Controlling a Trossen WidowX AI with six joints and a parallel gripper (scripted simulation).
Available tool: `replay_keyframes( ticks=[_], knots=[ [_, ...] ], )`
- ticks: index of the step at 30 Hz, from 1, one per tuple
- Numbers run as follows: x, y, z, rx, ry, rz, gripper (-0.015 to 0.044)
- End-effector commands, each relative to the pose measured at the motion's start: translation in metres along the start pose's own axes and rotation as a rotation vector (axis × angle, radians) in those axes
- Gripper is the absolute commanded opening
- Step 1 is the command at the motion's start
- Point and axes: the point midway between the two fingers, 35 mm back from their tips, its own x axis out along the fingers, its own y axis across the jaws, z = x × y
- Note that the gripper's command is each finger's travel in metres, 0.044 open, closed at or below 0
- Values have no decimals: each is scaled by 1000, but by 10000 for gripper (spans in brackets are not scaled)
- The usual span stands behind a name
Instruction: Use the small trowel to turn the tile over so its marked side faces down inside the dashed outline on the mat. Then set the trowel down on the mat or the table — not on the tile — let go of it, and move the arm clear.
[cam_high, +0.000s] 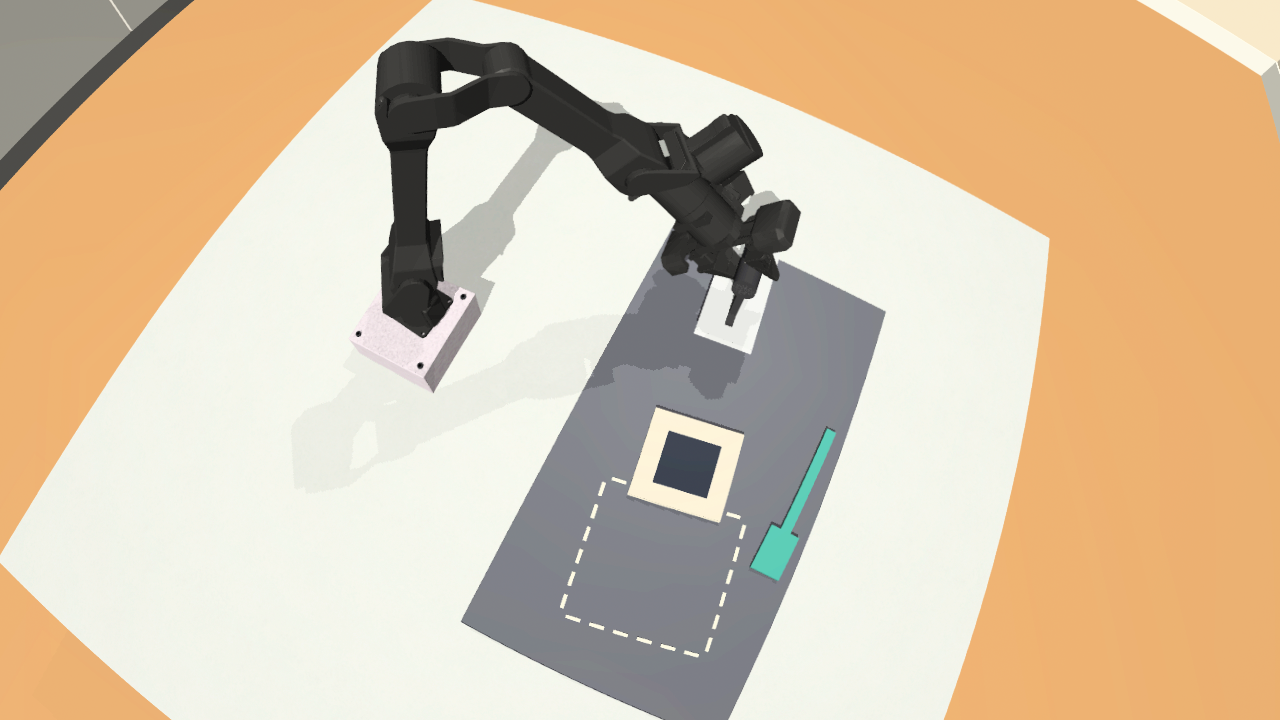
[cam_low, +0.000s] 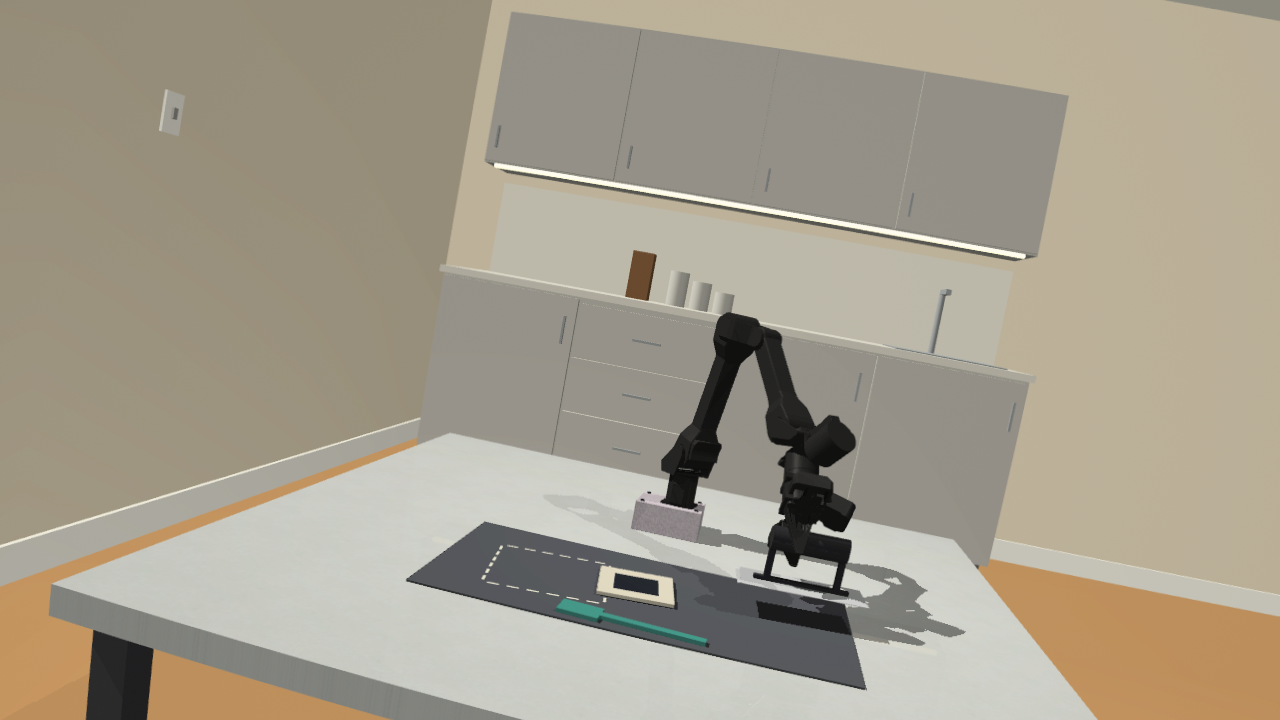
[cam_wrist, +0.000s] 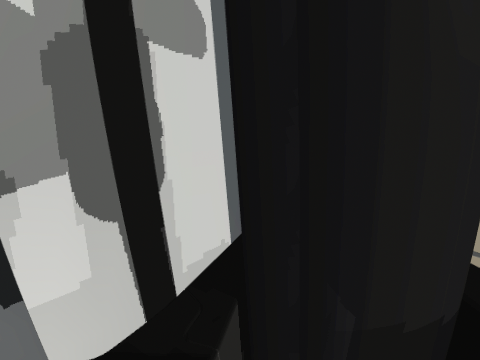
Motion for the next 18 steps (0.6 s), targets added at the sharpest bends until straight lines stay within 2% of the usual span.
replay_keyframes(
  ticks=[1,12,18],
  knots=[
    [-4,-8,2,7,-9,-18,0],
    [-4,-8,1,8,-10,-18,0],
    [1,-6,-28,25,-40,-8,0]
  ],
)
